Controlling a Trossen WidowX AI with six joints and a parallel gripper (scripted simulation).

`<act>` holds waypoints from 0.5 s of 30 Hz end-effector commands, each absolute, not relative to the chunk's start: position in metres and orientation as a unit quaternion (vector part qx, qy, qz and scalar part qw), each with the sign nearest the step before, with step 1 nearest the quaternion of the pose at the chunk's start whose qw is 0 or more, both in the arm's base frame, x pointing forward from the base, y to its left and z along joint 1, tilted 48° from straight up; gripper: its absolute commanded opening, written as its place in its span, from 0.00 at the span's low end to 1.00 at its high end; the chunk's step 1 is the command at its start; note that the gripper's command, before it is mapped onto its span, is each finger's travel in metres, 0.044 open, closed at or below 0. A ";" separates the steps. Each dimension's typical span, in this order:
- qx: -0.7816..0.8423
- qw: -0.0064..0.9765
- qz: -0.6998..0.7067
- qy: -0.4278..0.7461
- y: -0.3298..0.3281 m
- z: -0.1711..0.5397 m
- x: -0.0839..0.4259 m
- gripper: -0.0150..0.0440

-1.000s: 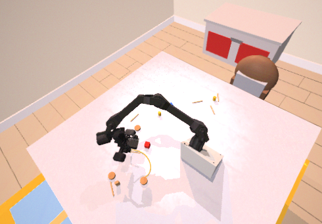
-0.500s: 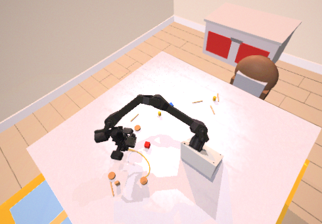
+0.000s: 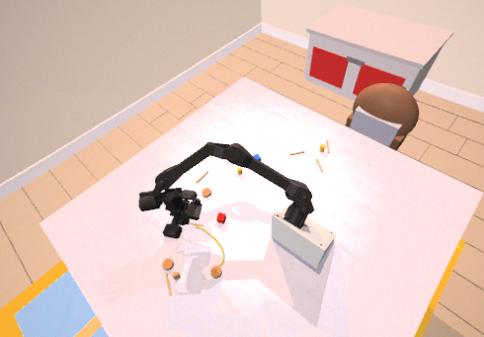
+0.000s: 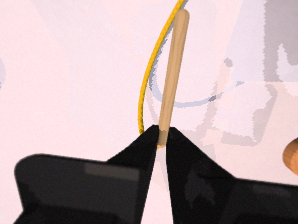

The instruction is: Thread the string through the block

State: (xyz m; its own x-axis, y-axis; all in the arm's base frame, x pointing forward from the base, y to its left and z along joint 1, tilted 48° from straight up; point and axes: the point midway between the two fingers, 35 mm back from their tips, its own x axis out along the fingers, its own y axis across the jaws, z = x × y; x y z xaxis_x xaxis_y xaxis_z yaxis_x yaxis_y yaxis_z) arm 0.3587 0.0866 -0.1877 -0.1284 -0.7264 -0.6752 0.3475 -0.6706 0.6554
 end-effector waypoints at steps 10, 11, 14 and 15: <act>0.559 0.373 -0.721 -0.169 0.086 -0.186 0.377 0.25; 0.560 0.374 -0.720 -0.169 0.086 -0.186 0.378 0.25; 0.562 0.374 -0.718 -0.168 0.086 -0.186 0.382 0.25; 0.562 0.375 -0.718 -0.168 0.085 -0.186 0.383 0.25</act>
